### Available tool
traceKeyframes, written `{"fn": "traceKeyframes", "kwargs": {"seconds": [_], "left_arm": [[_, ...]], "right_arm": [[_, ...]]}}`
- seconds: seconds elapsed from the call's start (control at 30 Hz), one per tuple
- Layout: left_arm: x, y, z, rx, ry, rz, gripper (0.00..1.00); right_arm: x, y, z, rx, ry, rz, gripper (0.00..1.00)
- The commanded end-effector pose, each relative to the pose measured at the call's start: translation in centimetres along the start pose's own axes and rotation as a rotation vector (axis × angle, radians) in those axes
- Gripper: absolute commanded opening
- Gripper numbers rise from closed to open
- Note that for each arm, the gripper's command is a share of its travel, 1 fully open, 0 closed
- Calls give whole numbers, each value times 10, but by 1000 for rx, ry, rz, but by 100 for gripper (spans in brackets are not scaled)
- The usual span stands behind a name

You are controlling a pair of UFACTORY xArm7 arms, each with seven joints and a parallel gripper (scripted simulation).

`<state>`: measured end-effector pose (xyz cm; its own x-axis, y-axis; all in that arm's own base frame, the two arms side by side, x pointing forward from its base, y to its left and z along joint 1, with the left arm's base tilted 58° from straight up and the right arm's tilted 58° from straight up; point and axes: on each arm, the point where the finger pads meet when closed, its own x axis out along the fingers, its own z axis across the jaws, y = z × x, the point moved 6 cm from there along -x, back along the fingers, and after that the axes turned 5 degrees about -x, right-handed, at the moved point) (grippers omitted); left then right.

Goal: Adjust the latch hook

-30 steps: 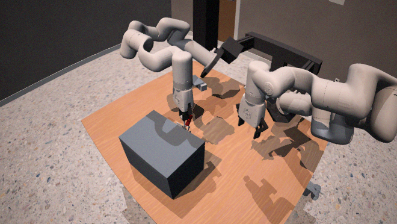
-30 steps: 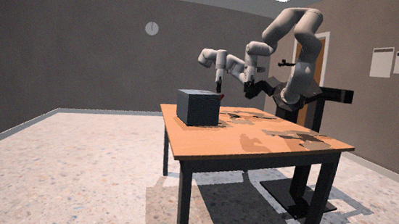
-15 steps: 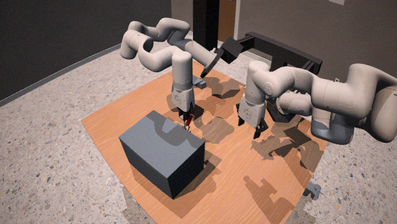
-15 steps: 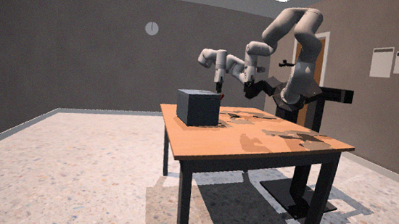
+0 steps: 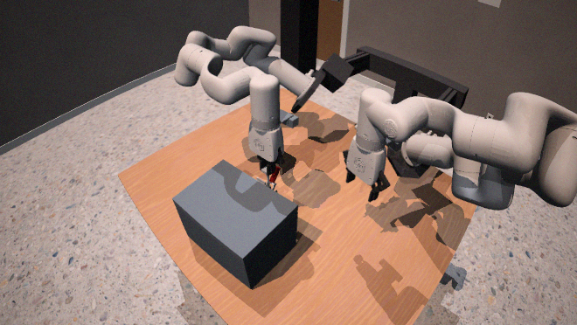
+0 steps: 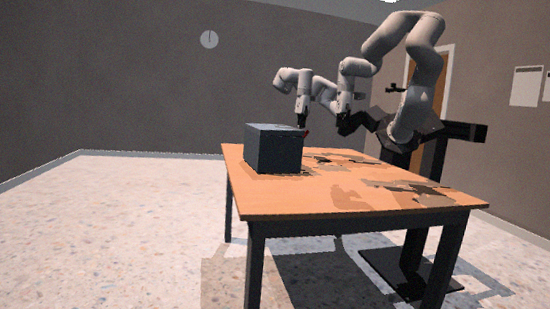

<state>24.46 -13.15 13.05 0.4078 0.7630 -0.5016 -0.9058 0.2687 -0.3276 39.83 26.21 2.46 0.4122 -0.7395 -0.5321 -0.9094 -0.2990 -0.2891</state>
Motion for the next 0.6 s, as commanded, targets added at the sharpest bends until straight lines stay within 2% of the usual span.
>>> {"fn": "traceKeyframes", "kwargs": {"seconds": [0.0, 0.57], "left_arm": [[-1, -1, -1, 0, 3, -3, 100], [-1, -1, -1, 0, 3, -3, 100]], "right_arm": [[-2, 0, 0, -20, -3, -2, 24], [-2, 0, 0, -52, -2, -2, 24]]}}
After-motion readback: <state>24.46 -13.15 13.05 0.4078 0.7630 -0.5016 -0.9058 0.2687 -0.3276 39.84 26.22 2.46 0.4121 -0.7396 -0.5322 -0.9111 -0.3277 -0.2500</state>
